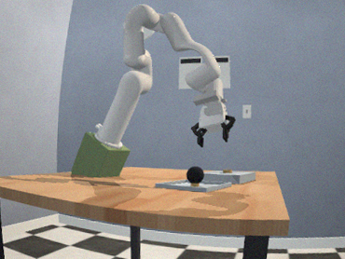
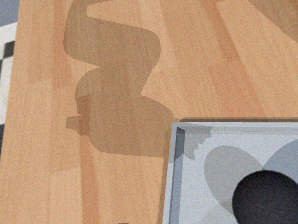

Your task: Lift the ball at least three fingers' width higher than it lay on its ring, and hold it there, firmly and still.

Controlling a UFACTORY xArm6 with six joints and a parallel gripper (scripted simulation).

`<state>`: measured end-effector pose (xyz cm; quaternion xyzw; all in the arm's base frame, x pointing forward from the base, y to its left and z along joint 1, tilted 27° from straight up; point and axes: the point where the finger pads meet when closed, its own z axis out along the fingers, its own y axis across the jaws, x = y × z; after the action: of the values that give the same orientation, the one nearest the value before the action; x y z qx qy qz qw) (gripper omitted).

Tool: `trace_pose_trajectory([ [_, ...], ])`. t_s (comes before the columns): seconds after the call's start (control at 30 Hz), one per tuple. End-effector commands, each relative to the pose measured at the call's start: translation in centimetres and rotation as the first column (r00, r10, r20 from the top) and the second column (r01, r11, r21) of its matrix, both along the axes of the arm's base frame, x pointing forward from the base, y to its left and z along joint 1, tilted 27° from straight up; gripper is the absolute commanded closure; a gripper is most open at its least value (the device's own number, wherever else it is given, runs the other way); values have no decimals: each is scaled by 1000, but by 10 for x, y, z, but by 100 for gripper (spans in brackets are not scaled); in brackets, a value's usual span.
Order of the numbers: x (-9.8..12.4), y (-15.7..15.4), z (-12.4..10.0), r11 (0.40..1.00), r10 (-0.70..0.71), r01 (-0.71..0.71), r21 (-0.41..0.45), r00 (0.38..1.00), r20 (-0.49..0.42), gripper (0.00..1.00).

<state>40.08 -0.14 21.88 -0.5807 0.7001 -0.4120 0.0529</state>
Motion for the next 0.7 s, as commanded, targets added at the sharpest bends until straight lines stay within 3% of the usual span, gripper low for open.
trace_pose_trajectory([
  [0.0,-8,-19,-15,966,120,-97,239,989,-84,0],
  [0.33,-22,-43,-27,893,188,-118,433,975,-121,0],
  [0.67,-26,-49,-32,858,216,-129,497,969,-120,0],
])
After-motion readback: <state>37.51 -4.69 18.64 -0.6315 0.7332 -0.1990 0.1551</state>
